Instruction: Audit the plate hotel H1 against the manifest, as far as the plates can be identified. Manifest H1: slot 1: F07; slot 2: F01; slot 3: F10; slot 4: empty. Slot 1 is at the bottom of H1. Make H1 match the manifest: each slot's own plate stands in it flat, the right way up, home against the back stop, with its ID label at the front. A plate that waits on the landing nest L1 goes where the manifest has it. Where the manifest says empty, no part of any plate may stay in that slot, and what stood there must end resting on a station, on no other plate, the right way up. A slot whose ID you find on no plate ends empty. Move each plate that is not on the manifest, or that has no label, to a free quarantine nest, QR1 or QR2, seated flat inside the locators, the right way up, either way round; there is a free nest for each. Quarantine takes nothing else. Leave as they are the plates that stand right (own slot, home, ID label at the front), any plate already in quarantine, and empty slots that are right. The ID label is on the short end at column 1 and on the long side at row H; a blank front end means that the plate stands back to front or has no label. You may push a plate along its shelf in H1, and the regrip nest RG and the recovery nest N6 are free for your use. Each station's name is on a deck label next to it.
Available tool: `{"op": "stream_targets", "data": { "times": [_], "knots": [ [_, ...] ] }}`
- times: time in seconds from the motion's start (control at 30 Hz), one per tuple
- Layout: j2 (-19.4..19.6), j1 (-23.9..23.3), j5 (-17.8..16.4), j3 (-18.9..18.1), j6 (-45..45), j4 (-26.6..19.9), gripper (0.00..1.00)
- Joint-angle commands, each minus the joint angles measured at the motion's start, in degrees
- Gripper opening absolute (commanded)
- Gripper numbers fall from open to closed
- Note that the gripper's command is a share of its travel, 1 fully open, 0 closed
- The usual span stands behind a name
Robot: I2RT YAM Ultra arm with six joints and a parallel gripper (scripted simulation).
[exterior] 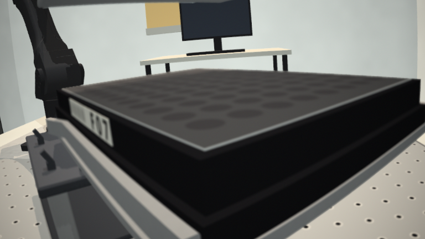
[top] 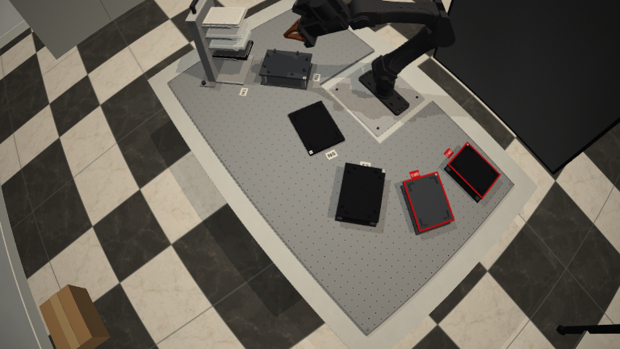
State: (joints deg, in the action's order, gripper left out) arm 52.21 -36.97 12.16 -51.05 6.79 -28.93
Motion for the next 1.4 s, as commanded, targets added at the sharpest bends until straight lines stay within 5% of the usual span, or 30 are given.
{"op": "stream_targets", "data": {
  "times": [0.0,0.47,0.83,0.87,1.37],
  "knots": [
    [-1.4,-3.4,-4.9,0.4,-3.2,1.8,0.00],
    [2.2,-17.0,-16.9,-1.9,-9.8,3.1,0.00],
    [0.7,-16.8,-17.7,-2.0,-10.0,3.0,0.00],
    [1.8,-16.8,-17.7,-2.8,-10.0,1.0,1.00],
    [5.1,-17.0,-17.6,-13.8,-9.9,-7.3,1.00]
  ]
}}
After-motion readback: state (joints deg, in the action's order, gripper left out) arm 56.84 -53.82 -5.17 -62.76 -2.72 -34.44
